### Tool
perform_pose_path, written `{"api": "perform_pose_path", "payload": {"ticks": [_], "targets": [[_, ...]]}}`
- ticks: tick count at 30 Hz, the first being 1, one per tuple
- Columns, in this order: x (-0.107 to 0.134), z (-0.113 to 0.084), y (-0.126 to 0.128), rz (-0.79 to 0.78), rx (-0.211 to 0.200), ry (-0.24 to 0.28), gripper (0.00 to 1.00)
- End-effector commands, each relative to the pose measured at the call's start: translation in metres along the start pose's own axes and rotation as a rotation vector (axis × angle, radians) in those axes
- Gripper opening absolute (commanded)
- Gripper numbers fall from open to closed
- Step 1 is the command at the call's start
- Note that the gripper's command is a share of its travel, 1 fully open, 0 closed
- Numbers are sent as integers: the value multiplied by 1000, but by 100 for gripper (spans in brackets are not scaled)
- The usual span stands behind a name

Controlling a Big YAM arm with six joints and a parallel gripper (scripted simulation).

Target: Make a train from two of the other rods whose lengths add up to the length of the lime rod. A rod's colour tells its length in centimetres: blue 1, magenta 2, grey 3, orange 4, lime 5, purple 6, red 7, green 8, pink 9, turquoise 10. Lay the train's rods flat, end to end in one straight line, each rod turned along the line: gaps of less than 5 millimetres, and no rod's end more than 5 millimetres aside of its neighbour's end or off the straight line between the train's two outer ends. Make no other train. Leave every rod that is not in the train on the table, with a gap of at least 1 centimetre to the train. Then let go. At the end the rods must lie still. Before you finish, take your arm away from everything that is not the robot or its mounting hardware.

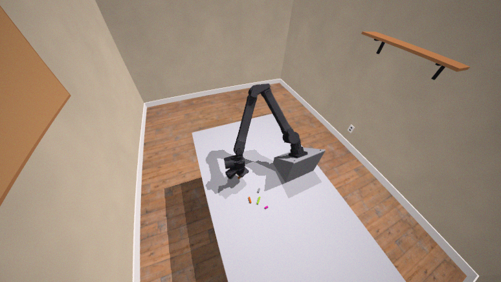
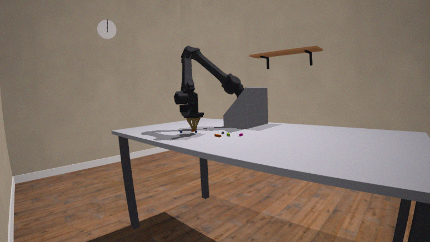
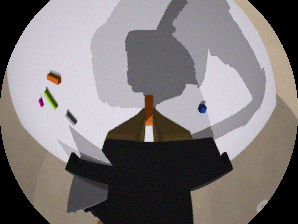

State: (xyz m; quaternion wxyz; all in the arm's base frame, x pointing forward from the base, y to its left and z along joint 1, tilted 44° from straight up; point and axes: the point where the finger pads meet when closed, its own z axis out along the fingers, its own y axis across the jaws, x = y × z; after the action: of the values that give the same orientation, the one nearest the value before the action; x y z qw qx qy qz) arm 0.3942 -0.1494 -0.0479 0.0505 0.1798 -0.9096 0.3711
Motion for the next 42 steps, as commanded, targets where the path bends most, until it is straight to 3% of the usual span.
{"api": "perform_pose_path", "payload": {"ticks": [1,18,42], "targets": [[-14,-5,-1,-17,7,-25,5],[-5,14,-4,-1,1,-7,5],[-7,9,-6,-1,5,-15,5]]}}
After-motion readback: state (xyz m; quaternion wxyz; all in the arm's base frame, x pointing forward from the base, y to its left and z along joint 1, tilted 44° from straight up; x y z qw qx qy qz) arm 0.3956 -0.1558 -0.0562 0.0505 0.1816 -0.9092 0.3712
